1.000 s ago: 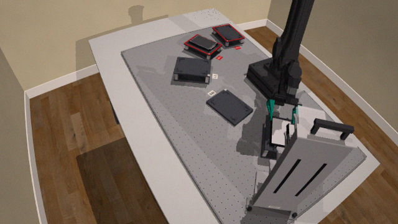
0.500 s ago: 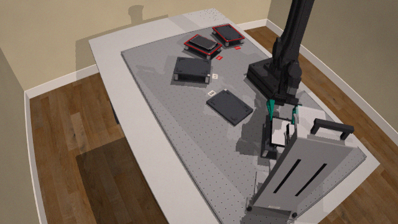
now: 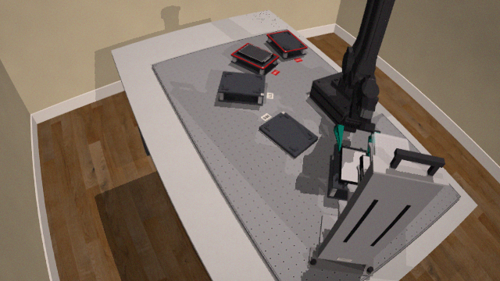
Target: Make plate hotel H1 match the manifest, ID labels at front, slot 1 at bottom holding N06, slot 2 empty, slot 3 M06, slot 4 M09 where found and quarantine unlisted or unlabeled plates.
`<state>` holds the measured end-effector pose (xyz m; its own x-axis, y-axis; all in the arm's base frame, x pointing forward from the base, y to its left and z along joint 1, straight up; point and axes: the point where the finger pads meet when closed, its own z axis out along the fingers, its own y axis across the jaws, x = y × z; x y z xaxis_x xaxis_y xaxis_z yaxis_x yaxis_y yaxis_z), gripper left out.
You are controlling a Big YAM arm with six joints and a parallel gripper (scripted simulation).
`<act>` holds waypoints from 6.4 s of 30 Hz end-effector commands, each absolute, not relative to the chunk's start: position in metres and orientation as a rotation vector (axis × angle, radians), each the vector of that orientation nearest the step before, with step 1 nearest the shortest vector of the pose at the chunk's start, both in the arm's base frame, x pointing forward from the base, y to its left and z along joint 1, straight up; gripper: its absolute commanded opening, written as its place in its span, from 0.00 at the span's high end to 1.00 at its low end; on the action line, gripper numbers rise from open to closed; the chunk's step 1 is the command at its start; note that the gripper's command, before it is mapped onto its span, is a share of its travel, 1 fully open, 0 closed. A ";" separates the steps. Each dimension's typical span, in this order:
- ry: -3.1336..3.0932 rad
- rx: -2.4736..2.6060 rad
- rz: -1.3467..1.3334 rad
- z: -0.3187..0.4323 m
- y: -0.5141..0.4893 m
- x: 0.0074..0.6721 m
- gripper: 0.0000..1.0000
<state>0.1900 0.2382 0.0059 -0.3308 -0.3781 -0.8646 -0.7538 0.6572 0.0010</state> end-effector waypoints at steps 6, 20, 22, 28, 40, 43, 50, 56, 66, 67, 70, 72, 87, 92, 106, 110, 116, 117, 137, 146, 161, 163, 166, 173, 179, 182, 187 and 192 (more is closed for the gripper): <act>1.932 -0.873 0.530 0.001 0.240 0.187 0.00; 1.932 -0.873 0.530 0.001 0.240 0.187 0.00; 1.932 -0.873 0.530 0.001 0.240 0.187 0.00; 1.932 -0.873 0.530 0.001 0.240 0.187 0.00; 1.935 -0.875 0.529 0.020 0.240 0.187 0.00; 1.936 -0.875 0.529 0.025 0.239 0.187 0.00; 1.937 -0.875 0.528 0.033 0.238 0.186 0.00; 1.899 -0.855 0.548 0.061 0.254 0.197 0.00; 1.895 -0.845 0.548 0.081 0.252 0.198 0.00; 1.894 -0.845 0.548 0.083 0.252 0.198 0.00; 1.891 -0.847 0.548 0.090 0.252 0.198 0.00; 1.894 -0.850 0.547 0.092 0.250 0.196 0.00; 1.882 -0.844 0.553 0.133 0.249 0.195 0.00; 1.883 -0.845 0.552 0.146 0.247 0.193 0.00; 1.877 -0.841 0.554 0.184 0.244 0.192 0.00; 1.883 -0.844 0.551 0.191 0.241 0.190 0.00; 1.876 -0.840 0.554 0.206 0.241 0.190 0.00; 1.876 -0.840 0.554 0.209 0.241 0.190 0.00; 1.843 -1.257 0.486 0.213 0.287 0.165 0.00; 1.802 -1.475 0.446 0.212 0.312 0.151 0.00; 1.695 -1.852 0.365 0.209 0.355 0.127 0.00; 1.686 -1.879 0.358 0.209 0.358 0.125 0.00; 1.666 -1.932 0.345 0.209 0.364 0.122 0.00; 1.589 -2.117 0.298 0.207 0.385 0.109 0.00; 1.512 -2.272 0.253 0.206 0.403 0.098 0.00; 1.507 -2.292 0.242 0.206 0.405 0.100 0.00; 1.438 -2.416 0.202 0.204 0.410 0.098 0.00; 1.363 -2.539 0.156 0.203 0.410 0.099 0.00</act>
